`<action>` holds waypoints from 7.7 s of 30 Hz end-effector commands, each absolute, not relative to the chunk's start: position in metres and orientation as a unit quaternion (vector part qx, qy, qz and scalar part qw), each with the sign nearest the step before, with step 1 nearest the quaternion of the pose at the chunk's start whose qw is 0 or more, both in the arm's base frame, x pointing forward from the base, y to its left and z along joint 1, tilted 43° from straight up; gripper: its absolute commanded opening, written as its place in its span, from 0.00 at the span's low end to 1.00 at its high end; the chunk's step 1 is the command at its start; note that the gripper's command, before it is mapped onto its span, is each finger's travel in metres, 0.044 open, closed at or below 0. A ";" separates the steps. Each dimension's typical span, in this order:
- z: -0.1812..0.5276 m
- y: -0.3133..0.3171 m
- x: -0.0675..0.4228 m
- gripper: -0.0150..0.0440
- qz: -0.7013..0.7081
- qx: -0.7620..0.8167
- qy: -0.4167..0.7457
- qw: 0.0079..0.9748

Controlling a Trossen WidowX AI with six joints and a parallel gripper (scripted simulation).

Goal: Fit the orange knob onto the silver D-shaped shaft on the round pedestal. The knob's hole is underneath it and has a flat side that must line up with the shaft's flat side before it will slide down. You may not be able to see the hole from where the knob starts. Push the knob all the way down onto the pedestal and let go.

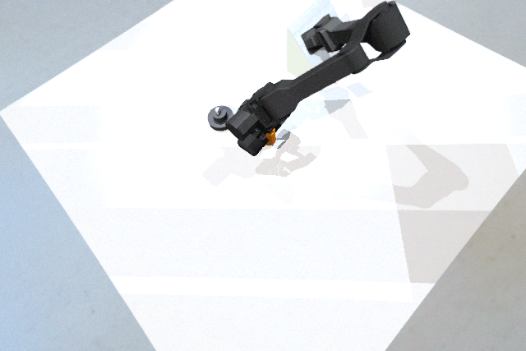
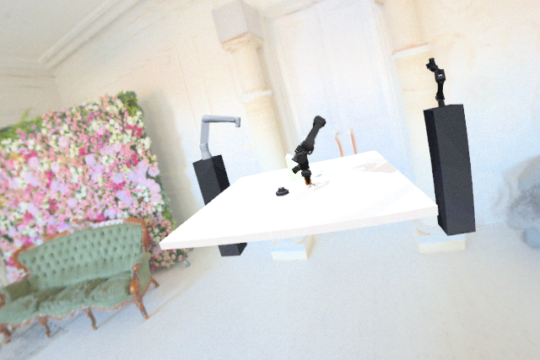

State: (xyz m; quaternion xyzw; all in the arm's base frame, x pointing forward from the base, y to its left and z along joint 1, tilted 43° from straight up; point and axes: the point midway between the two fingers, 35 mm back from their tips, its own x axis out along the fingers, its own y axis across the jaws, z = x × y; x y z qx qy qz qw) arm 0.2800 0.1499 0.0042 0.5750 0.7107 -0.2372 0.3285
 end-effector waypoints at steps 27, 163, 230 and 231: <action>0.098 0.068 0.289 0.25 -0.215 0.615 0.677 0.342; 0.109 0.049 0.267 0.25 -0.174 0.703 0.586 0.365; -0.010 0.163 0.277 0.66 -0.226 0.580 0.706 0.337; -0.010 0.163 0.277 0.66 -0.226 0.580 0.706 0.337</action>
